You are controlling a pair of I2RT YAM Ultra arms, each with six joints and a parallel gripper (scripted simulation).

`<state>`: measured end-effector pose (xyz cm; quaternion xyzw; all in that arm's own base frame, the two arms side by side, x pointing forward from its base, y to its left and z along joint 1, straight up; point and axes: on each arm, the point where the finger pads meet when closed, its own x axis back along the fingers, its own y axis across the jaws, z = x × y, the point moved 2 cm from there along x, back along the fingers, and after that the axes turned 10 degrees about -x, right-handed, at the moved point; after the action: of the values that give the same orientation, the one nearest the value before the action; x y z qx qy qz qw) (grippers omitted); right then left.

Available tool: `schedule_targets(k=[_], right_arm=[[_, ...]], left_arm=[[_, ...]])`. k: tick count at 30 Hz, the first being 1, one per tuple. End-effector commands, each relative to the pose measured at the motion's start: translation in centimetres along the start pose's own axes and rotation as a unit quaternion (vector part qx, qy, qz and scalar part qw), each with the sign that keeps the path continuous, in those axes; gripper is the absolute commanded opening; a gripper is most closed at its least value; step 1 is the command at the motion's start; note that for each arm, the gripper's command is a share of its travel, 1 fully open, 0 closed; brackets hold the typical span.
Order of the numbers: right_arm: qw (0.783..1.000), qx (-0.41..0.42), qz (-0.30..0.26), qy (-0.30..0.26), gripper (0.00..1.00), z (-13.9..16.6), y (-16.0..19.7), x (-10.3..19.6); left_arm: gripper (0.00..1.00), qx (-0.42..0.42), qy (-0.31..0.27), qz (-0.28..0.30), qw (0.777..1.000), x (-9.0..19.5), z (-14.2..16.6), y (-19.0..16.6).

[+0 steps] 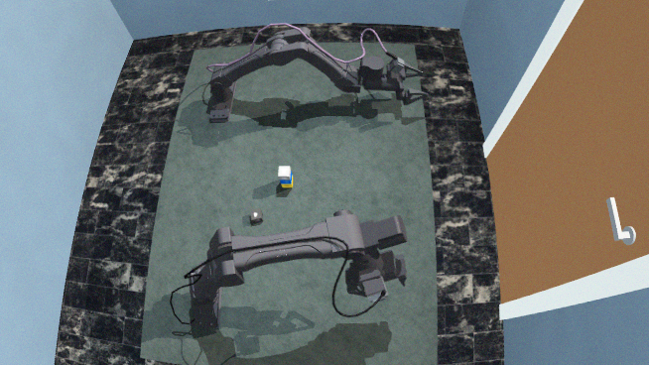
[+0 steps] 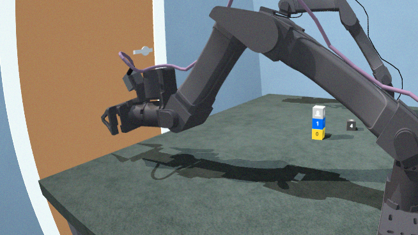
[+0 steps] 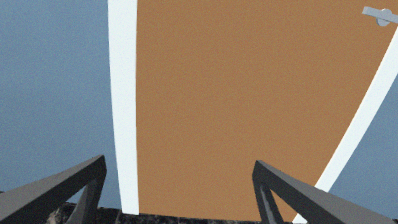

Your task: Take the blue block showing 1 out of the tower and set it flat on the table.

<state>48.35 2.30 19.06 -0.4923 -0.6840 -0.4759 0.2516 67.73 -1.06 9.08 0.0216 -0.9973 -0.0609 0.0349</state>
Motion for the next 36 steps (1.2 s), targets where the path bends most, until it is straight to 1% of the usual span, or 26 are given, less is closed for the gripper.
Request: schedule_targets(k=[1, 5, 7, 11, 13, 16, 22, 24, 28, 32, 36], right_arm=[[0.993, 0.096, -0.049, 0.053, 1.0, 1.2, -0.8, 6.8], [0.977, 0.175, -0.085, 0.092, 1.0, 2.4, -2.4, 11.2], [0.977, 0.175, -0.085, 0.092, 1.0, 2.4, -2.4, 11.2], [0.95, 0.258, -0.125, 0.128, 1.0, 3.3, -4.6, 15.4], [0.931, 0.299, -0.15, 0.146, 1.0, 3.6, -6.0, 17.8], [0.903, 0.351, -0.18, 0.167, 1.0, 3.9, -7.9, 20.3], [0.829, 0.457, -0.248, 0.204, 1.0, 4.1, -12.3, 24.9], [0.829, 0.457, -0.248, 0.204, 1.0, 4.1, -12.3, 24.9], [0.773, 0.518, -0.293, 0.221, 1.0, 3.8, -15.3, 27.2], [0.702, 0.576, -0.346, 0.236, 1.0, 3.2, -19.0, 29.5], [0.639, 0.617, -0.389, 0.244, 1.0, 2.6, -21.9, 30.9]], left_arm=[[1.0, -0.073, 0.013, 0.01, 0.997, 1.3, -3.0, -3.9], [1.0, -0.133, 0.034, 0.021, 0.99, 2.6, -3.4, -6.8], [1.0, -0.133, 0.034, 0.021, 0.99, 2.6, -3.4, -6.8], [1.0, -0.198, 0.054, 0.035, 0.978, 4.1, -3.7, -9.7], [1.0, -0.231, 0.061, 0.046, 0.97, 5.2, -4.0, -11.4], [1.0, -0.276, 0.073, 0.057, 0.957, 6.5, -4.2, -13.2], [1.0, -0.381, 0.095, 0.083, 0.916, 9.7, -4.4, -16.7], [1.0, -0.381, 0.095, 0.083, 0.916, 9.7, -4.4, -16.7], [1.0, -0.454, 0.107, 0.102, 0.879, 12.2, -4.5, -18.8], [1.0, -0.539, 0.114, 0.127, 0.825, 15.5, -4.8, -21.2], [1.0, -0.614, 0.116, 0.149, 0.766, 18.7, -4.9, -22.9]])
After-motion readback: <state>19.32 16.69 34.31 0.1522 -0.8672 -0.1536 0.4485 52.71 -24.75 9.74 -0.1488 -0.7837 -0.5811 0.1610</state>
